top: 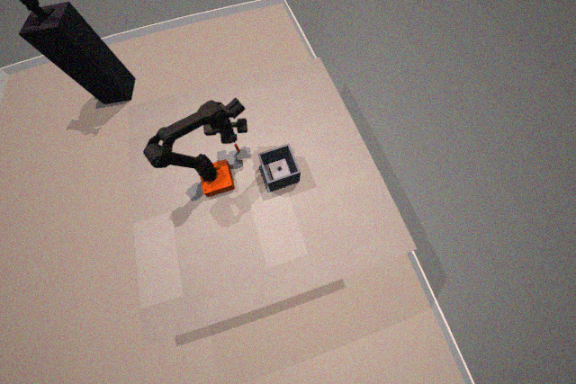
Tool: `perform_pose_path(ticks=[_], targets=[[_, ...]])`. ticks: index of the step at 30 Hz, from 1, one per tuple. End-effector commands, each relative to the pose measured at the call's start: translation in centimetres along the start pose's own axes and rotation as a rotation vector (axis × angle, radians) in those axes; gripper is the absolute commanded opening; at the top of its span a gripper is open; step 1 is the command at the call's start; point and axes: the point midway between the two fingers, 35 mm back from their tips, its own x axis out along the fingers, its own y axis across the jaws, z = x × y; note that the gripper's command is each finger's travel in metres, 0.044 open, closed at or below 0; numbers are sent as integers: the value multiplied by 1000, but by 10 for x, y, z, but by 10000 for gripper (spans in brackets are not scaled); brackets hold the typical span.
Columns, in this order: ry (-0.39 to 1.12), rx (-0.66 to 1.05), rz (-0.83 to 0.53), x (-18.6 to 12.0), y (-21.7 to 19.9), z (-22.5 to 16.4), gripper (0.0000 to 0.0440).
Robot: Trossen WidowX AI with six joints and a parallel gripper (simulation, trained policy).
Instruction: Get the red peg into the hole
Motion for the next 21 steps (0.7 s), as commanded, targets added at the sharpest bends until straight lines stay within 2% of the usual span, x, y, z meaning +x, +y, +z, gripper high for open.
perform_pose_path(ticks=[1, 11, 21], targets=[[-76, -49, -43, 17, -6, 12, 419], [-193, -158, -101, 48, -11, 33, 440], [-269, -226, -116, 81, -7, 53, 439]])
